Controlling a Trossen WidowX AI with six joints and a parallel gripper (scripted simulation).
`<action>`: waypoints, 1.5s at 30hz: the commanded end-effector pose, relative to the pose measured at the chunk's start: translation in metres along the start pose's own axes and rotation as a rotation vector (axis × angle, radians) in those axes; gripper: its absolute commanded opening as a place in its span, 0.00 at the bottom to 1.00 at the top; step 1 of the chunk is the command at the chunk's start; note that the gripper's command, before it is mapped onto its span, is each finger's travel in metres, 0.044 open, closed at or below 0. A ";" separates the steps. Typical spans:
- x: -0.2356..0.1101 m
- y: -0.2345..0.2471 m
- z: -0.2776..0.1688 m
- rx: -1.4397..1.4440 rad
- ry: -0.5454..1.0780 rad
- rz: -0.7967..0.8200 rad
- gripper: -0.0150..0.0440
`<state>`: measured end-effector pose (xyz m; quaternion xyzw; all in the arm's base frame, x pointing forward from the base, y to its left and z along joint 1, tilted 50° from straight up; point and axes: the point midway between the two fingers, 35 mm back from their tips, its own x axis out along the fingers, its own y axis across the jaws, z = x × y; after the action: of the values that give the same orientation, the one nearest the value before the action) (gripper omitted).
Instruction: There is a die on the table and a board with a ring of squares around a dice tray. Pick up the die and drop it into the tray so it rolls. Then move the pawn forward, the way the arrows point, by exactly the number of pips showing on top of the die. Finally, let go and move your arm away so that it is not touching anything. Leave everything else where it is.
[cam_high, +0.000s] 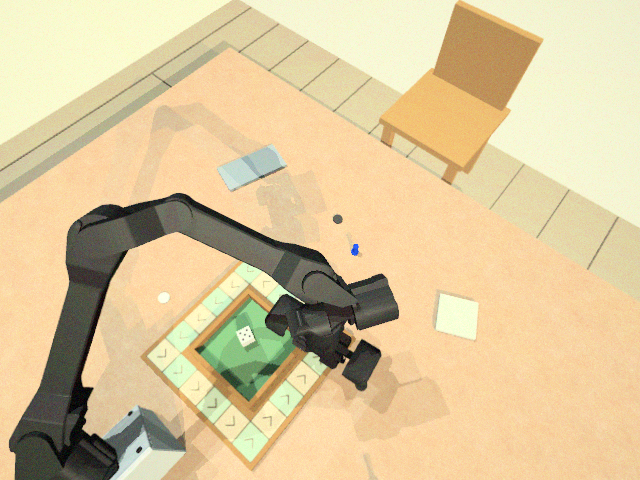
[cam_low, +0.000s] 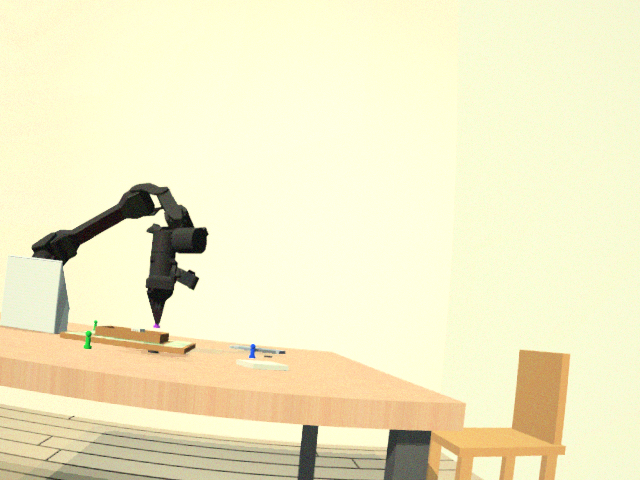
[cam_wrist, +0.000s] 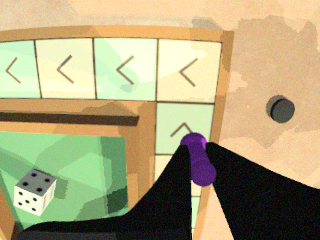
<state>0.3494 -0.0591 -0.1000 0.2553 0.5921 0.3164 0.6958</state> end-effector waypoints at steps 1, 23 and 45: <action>0.022 0.002 -0.006 0.014 0.019 0.017 0.25; 0.033 0.002 -0.002 0.002 0.010 0.009 0.30; -0.050 0.028 -0.033 0.045 0.021 0.009 1.00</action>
<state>0.3332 -0.0753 -0.0767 0.2655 0.6003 0.3142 0.6859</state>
